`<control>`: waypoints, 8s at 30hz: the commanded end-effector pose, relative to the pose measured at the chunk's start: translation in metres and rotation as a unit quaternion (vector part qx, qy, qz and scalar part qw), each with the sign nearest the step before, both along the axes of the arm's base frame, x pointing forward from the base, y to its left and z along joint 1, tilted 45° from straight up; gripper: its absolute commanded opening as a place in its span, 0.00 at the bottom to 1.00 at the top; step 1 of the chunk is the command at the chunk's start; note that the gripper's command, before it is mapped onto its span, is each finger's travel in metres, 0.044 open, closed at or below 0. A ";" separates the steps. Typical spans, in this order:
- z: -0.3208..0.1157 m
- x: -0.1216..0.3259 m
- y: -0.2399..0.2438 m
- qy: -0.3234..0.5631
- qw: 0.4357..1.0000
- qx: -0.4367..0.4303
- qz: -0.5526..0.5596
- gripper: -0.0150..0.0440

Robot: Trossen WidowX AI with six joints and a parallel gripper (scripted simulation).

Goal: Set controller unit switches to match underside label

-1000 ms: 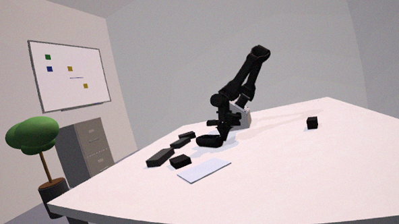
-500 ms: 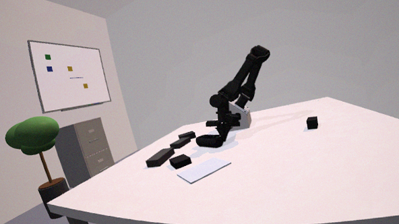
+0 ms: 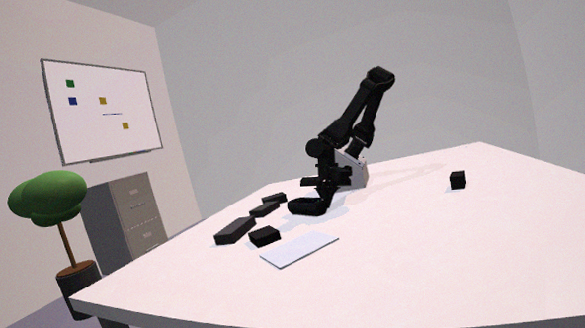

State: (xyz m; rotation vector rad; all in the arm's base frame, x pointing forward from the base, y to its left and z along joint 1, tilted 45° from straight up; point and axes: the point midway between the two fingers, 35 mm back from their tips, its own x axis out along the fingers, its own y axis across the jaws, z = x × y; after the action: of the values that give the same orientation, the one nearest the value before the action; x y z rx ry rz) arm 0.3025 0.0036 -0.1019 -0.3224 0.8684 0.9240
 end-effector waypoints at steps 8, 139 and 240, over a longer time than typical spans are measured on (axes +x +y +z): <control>-0.003 0.005 -0.002 0.001 1.000 -0.001 0.000 0.25; -0.032 0.010 -0.113 0.095 0.989 0.073 0.082 0.25; -0.034 0.022 -0.088 0.094 0.989 0.073 0.082 0.25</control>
State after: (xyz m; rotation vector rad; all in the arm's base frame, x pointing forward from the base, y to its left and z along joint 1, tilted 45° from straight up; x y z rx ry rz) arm 0.3258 -0.0853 -0.1345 -0.1941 0.9464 1.1789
